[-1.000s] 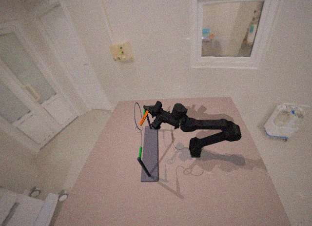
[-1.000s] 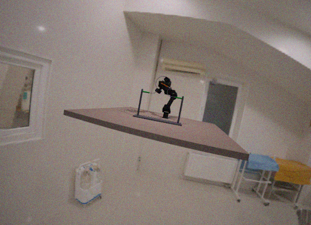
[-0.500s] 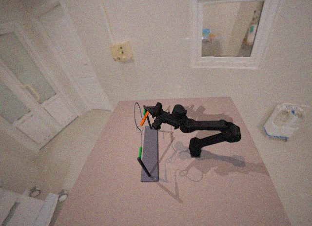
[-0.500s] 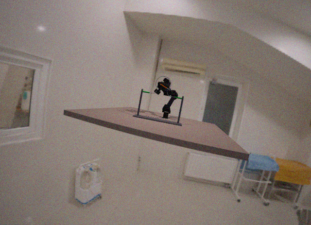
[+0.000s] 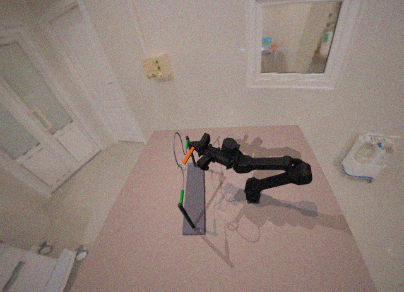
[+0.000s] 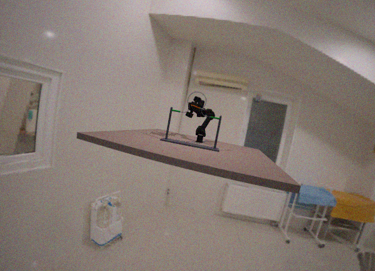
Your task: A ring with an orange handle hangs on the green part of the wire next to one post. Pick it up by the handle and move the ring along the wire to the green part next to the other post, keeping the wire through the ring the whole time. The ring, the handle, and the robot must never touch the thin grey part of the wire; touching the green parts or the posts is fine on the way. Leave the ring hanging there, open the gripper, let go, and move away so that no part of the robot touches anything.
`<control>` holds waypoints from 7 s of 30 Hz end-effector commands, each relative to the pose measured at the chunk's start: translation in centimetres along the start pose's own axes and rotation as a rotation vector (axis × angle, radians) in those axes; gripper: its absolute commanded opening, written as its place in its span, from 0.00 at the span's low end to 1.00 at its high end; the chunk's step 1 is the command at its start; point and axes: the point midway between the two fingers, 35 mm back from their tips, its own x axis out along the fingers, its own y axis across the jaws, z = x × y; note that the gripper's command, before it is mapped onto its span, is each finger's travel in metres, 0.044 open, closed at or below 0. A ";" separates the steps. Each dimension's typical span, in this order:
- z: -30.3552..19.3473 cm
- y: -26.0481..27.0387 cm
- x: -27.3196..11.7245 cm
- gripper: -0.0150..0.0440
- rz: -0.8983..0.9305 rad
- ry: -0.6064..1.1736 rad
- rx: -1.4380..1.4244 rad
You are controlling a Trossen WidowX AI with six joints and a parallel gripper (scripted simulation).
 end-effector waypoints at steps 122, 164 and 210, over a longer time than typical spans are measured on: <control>20.4 11.8 -12.2 0.00 0.836 0.147 1.606; 21.4 12.6 -12.9 0.27 0.839 0.143 1.601; 18.9 9.5 -17.4 0.66 0.848 0.152 1.600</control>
